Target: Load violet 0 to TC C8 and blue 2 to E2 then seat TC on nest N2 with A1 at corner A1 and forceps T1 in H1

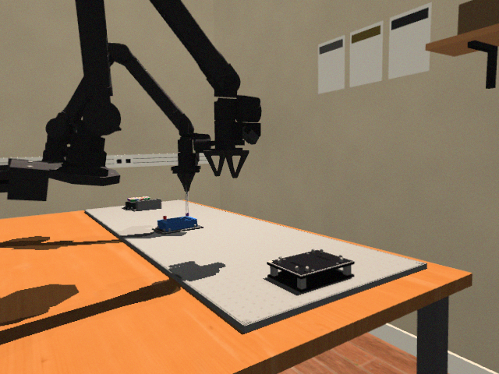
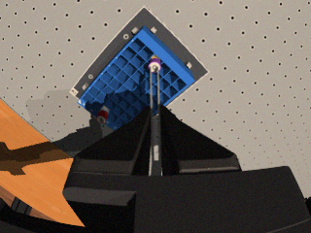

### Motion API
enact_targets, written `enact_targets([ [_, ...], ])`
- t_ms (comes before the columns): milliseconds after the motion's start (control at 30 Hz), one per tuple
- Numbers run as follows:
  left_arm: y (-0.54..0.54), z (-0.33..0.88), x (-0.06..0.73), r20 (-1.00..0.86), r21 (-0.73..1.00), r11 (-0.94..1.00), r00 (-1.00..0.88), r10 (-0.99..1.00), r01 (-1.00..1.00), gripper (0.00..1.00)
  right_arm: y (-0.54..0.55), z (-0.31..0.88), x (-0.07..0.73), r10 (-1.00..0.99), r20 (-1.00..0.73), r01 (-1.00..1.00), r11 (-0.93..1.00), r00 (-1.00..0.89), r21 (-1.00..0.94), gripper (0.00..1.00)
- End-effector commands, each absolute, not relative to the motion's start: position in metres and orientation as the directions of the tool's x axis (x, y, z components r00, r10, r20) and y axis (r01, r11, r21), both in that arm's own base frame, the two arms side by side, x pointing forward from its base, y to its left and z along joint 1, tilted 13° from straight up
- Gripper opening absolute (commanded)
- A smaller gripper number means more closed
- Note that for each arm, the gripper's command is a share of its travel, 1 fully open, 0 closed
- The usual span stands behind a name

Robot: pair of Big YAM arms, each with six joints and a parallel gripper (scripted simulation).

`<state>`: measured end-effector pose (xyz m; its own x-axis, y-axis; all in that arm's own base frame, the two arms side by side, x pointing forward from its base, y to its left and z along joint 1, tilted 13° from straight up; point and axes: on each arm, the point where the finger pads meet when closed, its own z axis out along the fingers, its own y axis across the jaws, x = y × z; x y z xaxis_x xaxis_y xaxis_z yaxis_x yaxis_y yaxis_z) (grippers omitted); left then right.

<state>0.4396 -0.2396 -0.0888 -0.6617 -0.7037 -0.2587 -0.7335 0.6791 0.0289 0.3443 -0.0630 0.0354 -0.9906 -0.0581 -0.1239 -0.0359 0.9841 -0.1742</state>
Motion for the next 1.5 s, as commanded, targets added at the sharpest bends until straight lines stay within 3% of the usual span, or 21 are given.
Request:
enact_targets([
  [0, -0.243, -0.091, 0.452, -0.259, 0.008, 0.679, -0.658, -0.707, -0.734, 0.07, -0.068, 0.060, 0.375, -0.041, -0.205, -0.003, 0.983, -0.978, -0.183, 1.00],
  [1467, -0.251, -0.075, 0.459, -0.262, -0.013, 0.680, -0.654, -0.710, -0.733, 0.07, -0.068, 0.060, 0.375, -0.041, -0.205, -0.003, 0.983, -0.978, -0.183, 1.00],
])
